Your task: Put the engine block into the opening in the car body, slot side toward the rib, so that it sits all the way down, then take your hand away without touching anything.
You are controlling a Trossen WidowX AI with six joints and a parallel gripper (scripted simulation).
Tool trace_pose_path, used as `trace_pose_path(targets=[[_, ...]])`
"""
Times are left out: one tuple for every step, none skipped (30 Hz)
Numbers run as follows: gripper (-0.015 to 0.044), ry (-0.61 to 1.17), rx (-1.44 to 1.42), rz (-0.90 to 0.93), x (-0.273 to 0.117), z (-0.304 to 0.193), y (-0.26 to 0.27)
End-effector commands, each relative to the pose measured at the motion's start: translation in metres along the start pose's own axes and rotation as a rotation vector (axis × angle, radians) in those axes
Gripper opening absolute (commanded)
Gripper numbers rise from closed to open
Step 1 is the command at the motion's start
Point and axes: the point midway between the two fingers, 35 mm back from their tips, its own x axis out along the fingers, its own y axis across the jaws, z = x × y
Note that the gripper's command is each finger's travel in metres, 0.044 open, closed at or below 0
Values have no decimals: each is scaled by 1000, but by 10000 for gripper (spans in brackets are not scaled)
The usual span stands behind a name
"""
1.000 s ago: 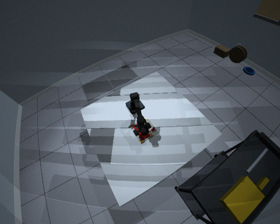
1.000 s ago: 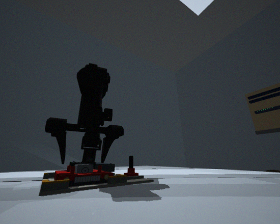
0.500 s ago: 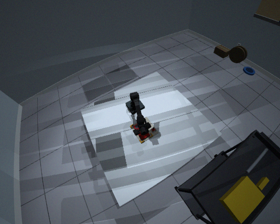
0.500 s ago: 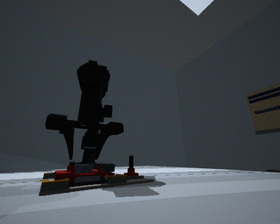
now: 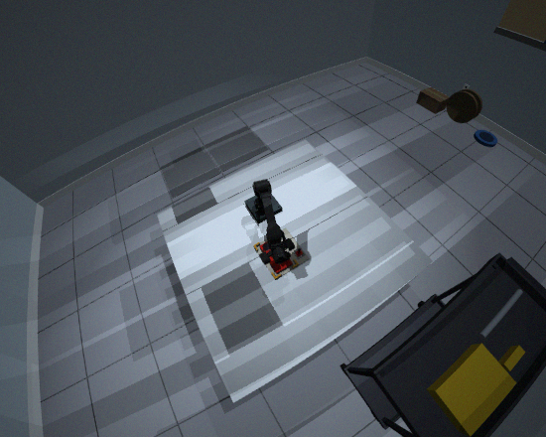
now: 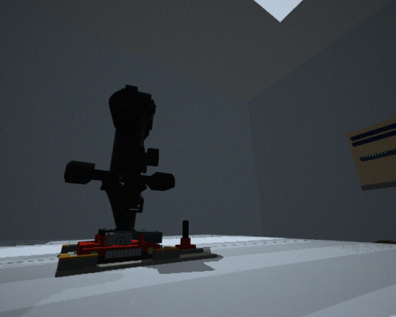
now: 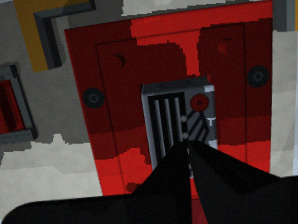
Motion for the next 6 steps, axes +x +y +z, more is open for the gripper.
trace_pose_path(targets=[[0, -4, -4, 3, -1, 1, 0], [0, -4, -4, 3, -1, 1, 0], [0, -4, -4, 3, -1, 1, 0], [0, -2, -2, 2, -1, 1, 0], [0, -4, -4, 3, -1, 1, 0], [0, -4, -4, 3, -1, 1, 0]])
